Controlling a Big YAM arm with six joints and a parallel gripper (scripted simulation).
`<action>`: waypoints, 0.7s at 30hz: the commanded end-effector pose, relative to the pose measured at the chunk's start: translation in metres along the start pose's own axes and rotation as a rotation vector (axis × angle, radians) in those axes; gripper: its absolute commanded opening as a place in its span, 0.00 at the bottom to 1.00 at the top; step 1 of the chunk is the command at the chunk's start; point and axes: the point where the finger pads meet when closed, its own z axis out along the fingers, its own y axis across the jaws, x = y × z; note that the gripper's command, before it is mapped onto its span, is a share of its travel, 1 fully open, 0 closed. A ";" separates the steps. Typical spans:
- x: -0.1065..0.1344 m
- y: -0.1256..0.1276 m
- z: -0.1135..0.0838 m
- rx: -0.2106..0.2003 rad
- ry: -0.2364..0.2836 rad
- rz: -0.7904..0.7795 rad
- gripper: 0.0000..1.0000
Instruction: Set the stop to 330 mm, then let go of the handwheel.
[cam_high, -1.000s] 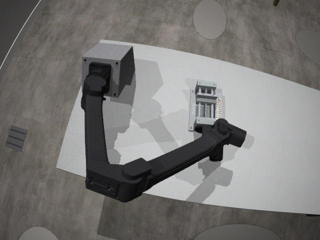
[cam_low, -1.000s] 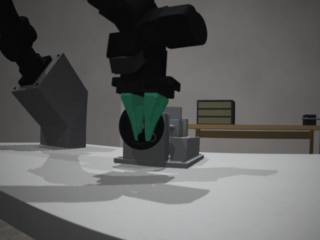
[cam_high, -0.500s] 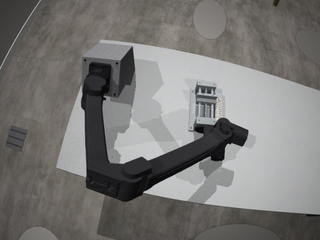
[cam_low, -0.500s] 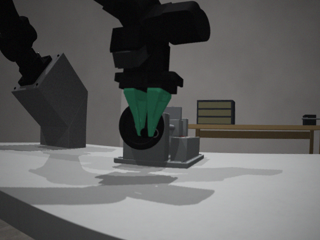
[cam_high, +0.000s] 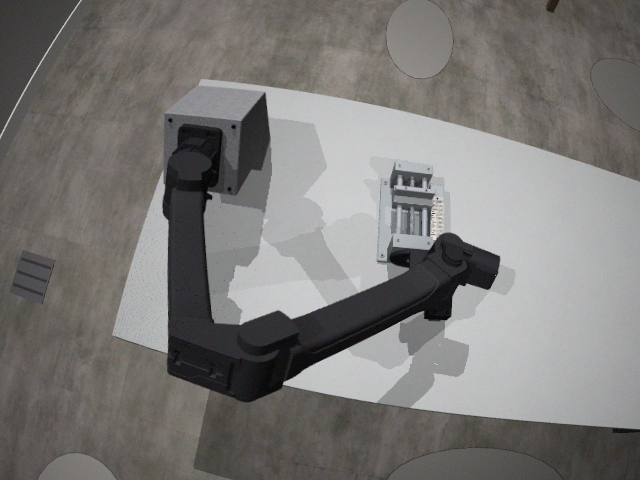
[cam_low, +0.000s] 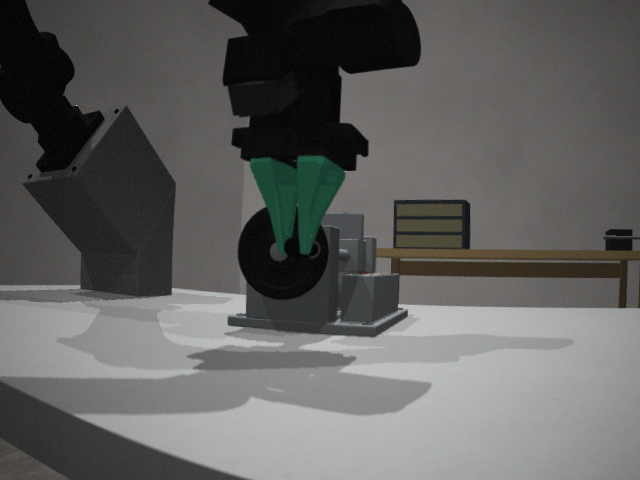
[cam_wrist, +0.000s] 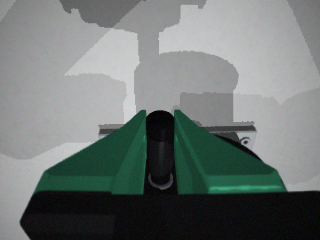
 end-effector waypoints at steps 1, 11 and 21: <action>-0.003 0.026 -0.033 -0.072 0.000 0.021 0.06; 0.004 0.003 -0.043 -0.057 0.003 0.001 0.06; 0.003 -0.001 -0.046 -0.057 0.003 0.001 0.06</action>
